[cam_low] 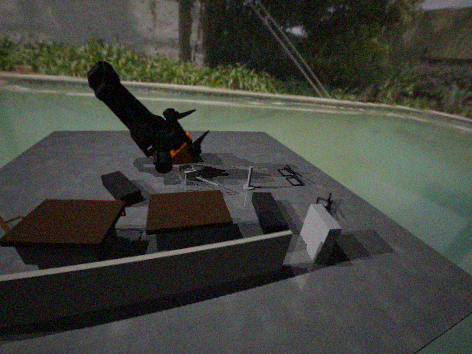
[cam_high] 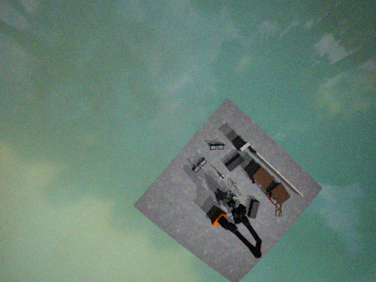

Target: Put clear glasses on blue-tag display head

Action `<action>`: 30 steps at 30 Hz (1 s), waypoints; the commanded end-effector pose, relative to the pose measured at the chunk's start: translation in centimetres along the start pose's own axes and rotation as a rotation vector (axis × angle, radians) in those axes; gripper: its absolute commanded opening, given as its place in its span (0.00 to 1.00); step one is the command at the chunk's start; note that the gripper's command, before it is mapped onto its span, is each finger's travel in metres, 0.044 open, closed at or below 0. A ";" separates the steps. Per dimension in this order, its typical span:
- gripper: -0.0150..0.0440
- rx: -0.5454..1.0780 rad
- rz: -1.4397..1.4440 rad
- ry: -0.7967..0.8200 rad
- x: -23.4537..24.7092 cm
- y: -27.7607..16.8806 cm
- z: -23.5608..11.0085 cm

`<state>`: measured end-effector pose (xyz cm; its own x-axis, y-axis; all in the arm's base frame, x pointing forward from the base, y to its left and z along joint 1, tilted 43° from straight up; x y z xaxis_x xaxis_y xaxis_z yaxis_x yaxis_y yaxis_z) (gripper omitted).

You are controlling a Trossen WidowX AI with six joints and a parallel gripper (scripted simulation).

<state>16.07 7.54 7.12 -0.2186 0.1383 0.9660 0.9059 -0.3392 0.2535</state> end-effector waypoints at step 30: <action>0.59 1.148 -0.396 -1.303 -10.1 7.0 2.3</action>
<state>23.25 7.15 -1.08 -0.4683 0.8285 0.3070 0.8463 0.5204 -0.1136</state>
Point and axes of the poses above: the point midway between the two fingers, 35 mm back from their tips, its own z axis out along the fingers, its own x axis across the jaws, y = z × x, the point moved 2 cm from there along -z, back along the fingers, and after that the axes turned 10 degrees about z, right-handed, at the moved point
